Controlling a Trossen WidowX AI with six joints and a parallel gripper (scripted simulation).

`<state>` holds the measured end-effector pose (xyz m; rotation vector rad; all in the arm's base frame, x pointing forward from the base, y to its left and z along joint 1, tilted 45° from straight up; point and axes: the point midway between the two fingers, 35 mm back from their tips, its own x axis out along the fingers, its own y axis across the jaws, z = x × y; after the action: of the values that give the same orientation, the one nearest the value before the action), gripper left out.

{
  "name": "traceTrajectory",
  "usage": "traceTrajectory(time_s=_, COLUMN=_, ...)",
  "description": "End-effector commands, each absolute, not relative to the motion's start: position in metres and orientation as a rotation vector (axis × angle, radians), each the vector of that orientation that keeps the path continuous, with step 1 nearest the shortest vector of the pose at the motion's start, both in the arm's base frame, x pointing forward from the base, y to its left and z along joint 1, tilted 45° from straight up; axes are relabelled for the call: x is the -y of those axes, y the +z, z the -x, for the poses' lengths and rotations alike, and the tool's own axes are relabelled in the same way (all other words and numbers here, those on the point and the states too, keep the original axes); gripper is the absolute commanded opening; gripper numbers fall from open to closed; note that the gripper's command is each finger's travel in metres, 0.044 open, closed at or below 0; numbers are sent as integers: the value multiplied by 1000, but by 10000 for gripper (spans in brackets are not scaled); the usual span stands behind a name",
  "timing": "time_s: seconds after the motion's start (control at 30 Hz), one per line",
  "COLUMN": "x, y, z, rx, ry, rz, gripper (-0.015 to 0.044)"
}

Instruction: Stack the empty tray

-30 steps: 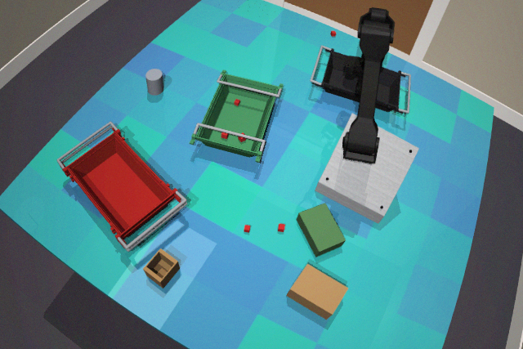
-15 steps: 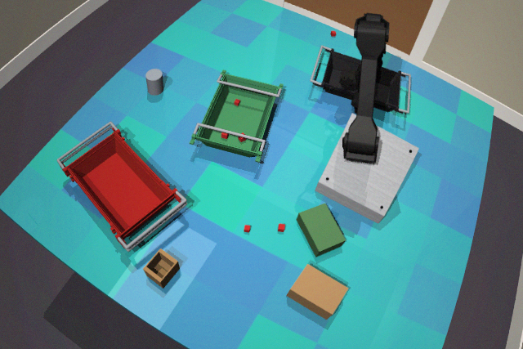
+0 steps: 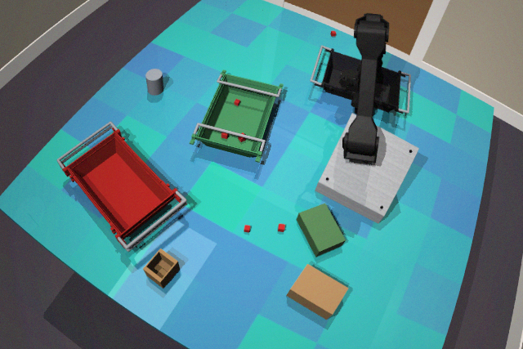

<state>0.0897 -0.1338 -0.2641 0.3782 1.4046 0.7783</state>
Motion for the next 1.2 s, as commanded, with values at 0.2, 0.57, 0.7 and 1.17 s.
traceTrajectory(time_s=0.2, x=131, y=-265, z=-89, rx=-1402, ry=779, rz=-388, gripper=323)
traceTrajectory(time_s=0.57, x=131, y=-265, z=-89, rx=-1402, ry=779, rz=-388, gripper=193)
traceTrajectory(time_s=0.7, x=131, y=-265, z=-89, rx=-1402, ry=779, rz=-388, gripper=167)
traceTrajectory(time_s=1.17, x=131, y=-265, z=-89, rx=-1402, ry=779, rz=-388, gripper=73)
